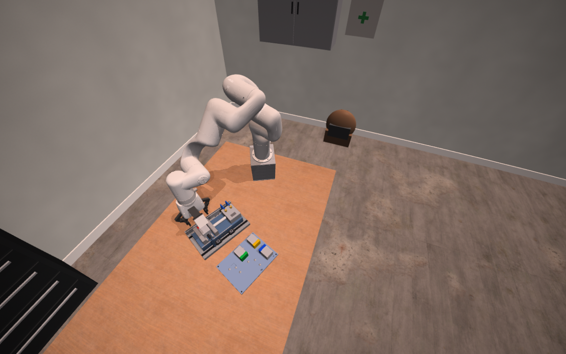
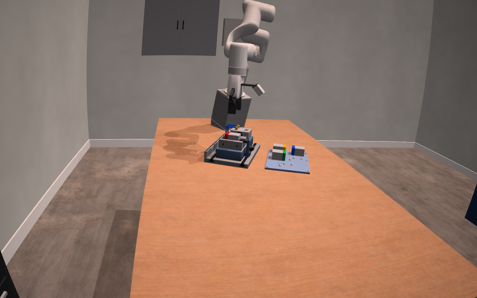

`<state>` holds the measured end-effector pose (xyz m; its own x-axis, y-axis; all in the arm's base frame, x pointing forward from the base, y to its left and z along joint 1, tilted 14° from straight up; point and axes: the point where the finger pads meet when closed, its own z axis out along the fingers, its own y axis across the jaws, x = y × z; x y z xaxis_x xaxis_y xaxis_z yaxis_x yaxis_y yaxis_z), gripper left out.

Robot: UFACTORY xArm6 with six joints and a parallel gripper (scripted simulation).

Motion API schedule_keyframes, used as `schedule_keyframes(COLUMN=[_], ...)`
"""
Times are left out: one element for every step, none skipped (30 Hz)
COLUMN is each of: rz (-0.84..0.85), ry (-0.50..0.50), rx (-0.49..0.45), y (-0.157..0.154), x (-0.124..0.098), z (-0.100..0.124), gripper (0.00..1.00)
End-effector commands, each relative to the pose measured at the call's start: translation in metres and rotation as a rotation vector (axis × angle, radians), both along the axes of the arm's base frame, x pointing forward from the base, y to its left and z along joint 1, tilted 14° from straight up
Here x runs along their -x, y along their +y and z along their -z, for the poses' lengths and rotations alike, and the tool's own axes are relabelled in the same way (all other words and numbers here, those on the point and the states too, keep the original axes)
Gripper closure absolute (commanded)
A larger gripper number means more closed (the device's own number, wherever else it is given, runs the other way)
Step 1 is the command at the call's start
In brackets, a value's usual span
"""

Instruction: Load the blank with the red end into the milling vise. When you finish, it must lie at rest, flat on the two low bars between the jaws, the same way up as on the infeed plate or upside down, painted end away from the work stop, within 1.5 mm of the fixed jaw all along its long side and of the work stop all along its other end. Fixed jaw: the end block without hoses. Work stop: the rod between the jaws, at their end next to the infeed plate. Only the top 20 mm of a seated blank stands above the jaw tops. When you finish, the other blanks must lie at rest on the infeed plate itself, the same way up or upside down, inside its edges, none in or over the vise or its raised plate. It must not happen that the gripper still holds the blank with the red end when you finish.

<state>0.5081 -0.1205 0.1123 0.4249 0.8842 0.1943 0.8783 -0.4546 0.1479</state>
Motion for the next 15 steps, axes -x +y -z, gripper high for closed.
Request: schedule_keyframes(rz=[0.000, 0.000, 0.000, 0.000, 0.000, 0.000, 0.000, 0.000, 0.000, 0.000, 0.000, 0.000, 0.000, 0.000, 0.000], ry=[-0.004, -0.004, -0.004, -0.004, -0.004, -0.004, -0.004, -0.004, -0.004, -0.004, -0.004, -0.004, -0.004, -0.004, -0.004], rx=[0.001, 0.001, 0.001, 0.001, 0.001, 0.001, 0.001, 0.001, 0.001, 0.001, 0.001, 0.001, 0.001, 0.001, 0.001], y=[-0.0005, -0.0005, -0.0005, -0.0005, -0.0004, -0.0004, -0.0004, -0.0004, -0.0004, -0.0004, -0.0004, -0.0004, -0.0004, -0.0004, -0.0004], x=[-0.0012, -0.0013, -0.0013, -0.0014, -0.0014, -0.0014, -0.0015, -0.0015, -0.0016, -0.0016, -0.0016, -0.0016, -0.0016, -0.0016, -0.0016], z=[-0.0016, -0.0015, -0.0013, -0.0012, -0.0010, -0.0009, -0.0007, -0.0006, -0.0004, -0.0004, -0.0004, -0.0004, -0.0004, -0.0004, -0.0004], gripper=[0.00, 0.00, 0.00, 0.00, 0.00, 0.00, 0.00, 0.00, 0.00, 0.00, 0.00, 0.00, 0.00, 0.00, 0.00])
